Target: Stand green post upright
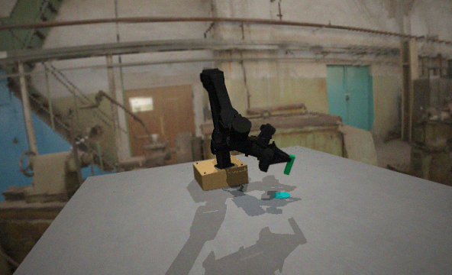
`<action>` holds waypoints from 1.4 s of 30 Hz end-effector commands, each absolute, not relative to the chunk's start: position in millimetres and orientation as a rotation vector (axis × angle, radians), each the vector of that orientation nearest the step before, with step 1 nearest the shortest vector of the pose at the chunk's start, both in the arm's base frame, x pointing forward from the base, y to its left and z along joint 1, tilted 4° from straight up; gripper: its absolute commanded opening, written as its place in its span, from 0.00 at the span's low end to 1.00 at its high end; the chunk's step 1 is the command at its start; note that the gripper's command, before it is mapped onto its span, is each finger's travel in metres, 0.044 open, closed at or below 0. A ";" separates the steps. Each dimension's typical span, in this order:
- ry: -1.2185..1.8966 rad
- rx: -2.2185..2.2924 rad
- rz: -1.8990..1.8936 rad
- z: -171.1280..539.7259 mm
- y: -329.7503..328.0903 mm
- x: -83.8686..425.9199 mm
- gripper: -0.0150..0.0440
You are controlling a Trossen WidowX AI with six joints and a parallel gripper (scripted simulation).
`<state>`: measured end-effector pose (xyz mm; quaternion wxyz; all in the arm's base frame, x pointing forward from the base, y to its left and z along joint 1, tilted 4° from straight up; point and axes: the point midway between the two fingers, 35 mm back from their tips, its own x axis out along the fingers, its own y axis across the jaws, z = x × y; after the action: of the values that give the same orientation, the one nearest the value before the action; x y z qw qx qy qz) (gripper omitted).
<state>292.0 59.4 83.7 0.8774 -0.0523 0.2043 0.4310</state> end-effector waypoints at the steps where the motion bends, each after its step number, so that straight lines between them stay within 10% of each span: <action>1: 0.392 -0.107 0.907 85.2 58.3 288.2 0.29; 42: 0.132 -0.117 0.959 98.6 50.7 254.1 0.29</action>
<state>258.9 50.7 97.5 0.8843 -0.0538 0.0757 0.4576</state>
